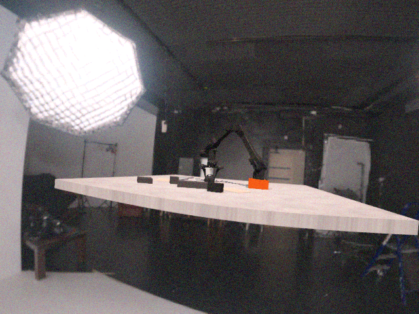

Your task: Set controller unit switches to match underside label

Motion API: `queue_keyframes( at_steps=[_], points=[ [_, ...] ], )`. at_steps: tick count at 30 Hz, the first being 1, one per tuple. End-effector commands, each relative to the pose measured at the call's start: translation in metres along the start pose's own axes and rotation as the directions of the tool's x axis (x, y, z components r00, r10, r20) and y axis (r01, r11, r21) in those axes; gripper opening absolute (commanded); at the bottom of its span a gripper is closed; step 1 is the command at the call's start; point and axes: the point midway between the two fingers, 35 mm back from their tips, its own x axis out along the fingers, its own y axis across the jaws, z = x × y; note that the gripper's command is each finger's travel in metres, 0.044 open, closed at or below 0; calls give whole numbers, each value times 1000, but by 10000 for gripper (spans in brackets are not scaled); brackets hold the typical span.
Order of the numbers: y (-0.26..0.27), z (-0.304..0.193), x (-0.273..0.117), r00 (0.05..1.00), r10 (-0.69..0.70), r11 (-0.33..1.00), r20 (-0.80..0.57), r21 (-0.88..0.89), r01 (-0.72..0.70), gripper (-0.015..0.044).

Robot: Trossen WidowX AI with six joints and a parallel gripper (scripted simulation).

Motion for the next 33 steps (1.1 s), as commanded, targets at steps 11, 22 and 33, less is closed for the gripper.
queue_keyframes(
  at_steps=[11,22,33],
  points=[
    [-1,2,-10,1000,-3,1000,-2,1,3,336],
    [-1,4,-16,1000,-3,1000,-2,1,3,336],
    [-1,8,-24,1000,-3,1000,-2,1,3,336]
  ],
)
